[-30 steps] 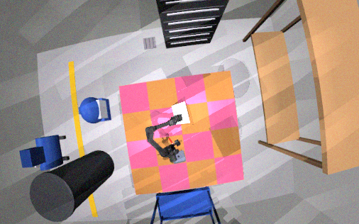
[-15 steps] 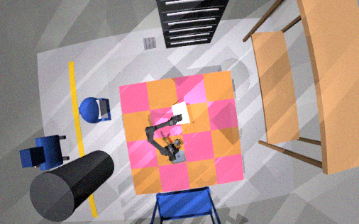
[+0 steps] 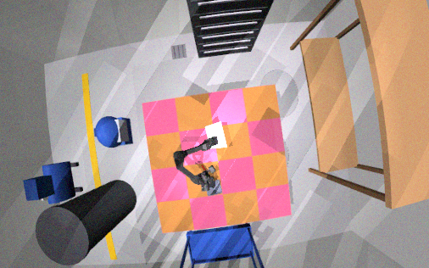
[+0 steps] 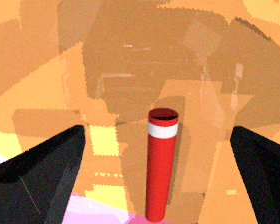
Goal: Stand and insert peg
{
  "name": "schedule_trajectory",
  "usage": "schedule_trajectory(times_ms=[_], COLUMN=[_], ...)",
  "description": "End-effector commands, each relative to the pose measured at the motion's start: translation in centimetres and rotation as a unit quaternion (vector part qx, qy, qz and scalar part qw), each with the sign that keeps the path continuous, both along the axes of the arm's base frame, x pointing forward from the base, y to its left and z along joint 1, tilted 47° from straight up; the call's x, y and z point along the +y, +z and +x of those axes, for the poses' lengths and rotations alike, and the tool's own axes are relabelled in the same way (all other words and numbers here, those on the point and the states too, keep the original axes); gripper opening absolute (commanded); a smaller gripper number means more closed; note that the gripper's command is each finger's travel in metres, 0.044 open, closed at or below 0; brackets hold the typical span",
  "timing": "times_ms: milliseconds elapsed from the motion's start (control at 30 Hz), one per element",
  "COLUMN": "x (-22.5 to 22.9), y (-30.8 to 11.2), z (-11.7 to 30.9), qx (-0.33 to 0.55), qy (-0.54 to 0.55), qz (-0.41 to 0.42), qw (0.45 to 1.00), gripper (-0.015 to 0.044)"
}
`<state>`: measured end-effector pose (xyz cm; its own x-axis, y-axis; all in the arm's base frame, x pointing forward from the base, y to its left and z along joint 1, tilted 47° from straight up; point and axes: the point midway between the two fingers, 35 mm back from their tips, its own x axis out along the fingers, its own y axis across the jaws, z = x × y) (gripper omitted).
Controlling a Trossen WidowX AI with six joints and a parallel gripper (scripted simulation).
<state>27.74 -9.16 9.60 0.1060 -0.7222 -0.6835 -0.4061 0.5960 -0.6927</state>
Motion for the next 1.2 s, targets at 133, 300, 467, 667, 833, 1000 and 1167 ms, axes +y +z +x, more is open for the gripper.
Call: schedule_trajectory(times_ms=[133,300,467,667,833,1000,1167], x=[-0.08,-0.08,-0.08,-0.08,-0.08,-0.07,0.10], y=[-0.05,-0.05,-0.05,-0.05,-0.05,-0.04,0.16], z=[-0.01,-0.01,-0.01,-0.01,-0.01,-0.02,-0.20], qx=[0.001,0.001,0.001,0.001,0.001,0.000,-0.012], qy=[0.001,0.001,0.001,0.001,0.001,0.001,0.015], qz=[-0.002,-0.002,-0.002,-0.002,-0.002,-0.001,0.009], qw=[1.000,1.000,1.000,1.000,1.000,1.000,1.000], gripper=[0.0204,0.0110,0.0110,0.0083,0.0051,0.0051,0.0051])
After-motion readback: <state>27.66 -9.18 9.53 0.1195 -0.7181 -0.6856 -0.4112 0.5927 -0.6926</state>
